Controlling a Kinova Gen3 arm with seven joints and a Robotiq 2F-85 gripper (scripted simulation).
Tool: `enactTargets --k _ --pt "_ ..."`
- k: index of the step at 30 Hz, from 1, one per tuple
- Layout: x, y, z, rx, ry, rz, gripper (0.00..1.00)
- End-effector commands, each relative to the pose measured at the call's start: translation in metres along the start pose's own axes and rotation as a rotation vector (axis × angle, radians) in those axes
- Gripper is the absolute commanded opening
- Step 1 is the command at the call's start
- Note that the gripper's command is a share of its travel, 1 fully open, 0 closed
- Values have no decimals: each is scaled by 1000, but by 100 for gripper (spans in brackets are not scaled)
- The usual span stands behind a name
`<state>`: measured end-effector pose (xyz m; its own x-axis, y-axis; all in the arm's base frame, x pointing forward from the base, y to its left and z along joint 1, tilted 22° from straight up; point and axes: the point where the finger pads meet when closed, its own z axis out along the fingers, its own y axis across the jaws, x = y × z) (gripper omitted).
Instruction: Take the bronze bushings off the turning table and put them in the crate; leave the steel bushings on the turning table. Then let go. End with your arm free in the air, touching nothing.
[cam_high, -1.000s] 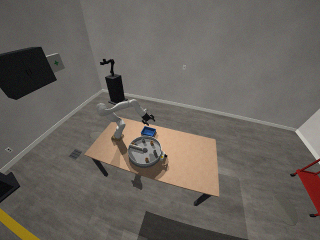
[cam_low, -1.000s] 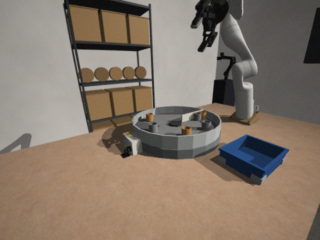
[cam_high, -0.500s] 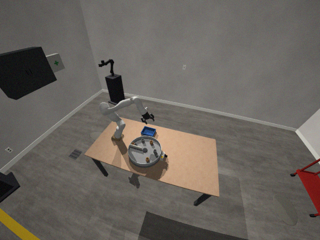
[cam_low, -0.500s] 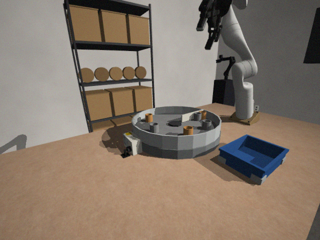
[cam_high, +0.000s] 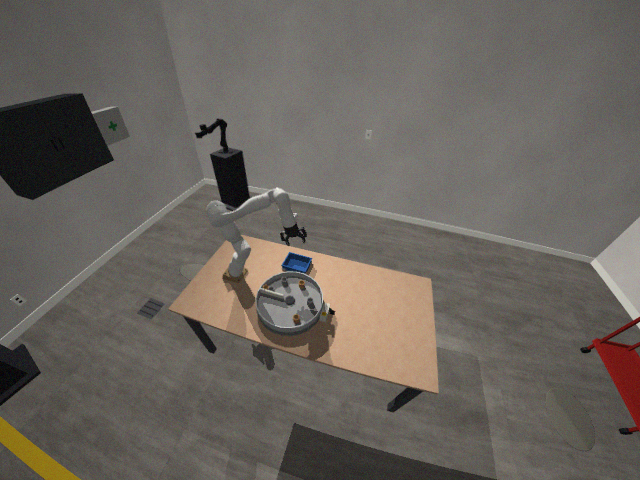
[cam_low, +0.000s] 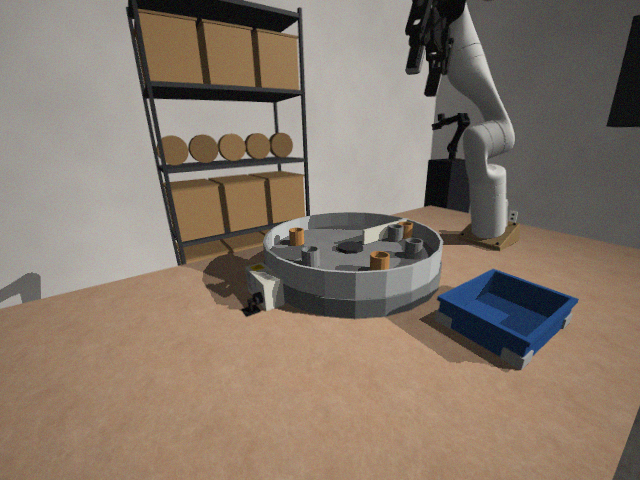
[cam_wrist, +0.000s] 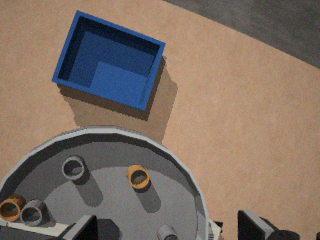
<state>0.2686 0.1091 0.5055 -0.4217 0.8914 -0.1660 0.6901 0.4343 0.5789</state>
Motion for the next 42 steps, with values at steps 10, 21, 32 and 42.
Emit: enactTargets --k 10,21,32,42 --pt "15 -25 -3 248 61 5 100" --pt "1 -42 6 247 63 8 100" --pt "-19 -67 18 248 64 12 100" --pt "-51 -110 39 250 66 18 100"
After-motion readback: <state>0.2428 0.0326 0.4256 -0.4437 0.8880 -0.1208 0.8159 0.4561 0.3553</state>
